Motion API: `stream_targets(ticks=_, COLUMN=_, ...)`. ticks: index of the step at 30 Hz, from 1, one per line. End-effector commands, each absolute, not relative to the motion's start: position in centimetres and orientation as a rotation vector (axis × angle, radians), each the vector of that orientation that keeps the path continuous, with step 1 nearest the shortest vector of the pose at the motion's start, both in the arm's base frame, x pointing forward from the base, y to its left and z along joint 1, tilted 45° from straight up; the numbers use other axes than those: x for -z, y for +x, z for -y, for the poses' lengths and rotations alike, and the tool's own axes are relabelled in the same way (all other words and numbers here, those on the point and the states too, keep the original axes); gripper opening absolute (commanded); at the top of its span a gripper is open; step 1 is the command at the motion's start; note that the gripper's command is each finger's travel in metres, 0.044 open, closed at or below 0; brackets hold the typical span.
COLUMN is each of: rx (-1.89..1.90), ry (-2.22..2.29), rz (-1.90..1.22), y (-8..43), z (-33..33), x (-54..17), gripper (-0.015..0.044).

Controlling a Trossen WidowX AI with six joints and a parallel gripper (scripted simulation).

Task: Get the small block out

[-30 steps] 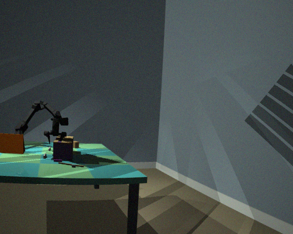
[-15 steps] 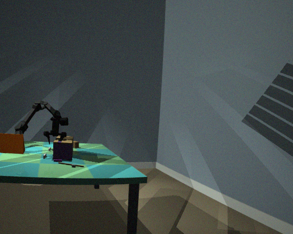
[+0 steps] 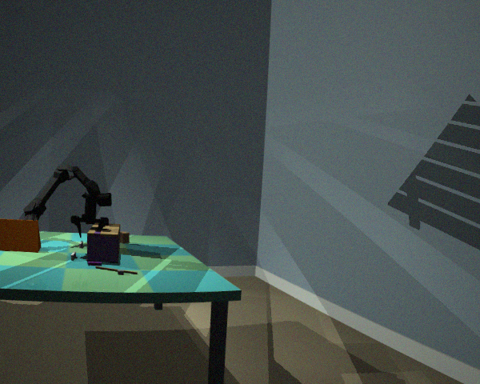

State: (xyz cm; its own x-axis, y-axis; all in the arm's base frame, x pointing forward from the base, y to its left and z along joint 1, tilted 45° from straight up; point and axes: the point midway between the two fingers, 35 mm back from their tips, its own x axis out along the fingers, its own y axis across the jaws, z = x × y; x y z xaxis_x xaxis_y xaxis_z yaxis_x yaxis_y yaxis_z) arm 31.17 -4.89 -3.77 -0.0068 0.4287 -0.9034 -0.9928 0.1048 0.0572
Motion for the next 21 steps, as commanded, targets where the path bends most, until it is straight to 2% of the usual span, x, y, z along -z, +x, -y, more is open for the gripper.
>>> stream_targets(ticks=1, rx=-1.326, ry=-0.788, rz=-0.956, y=31.1, z=5.2, x=4.1, gripper=0.04)
stream_targets(ticks=21, rx=-1.326, ry=-0.789, rz=-0.957, y=30.9, z=6.6, x=5.5, gripper=0.04)
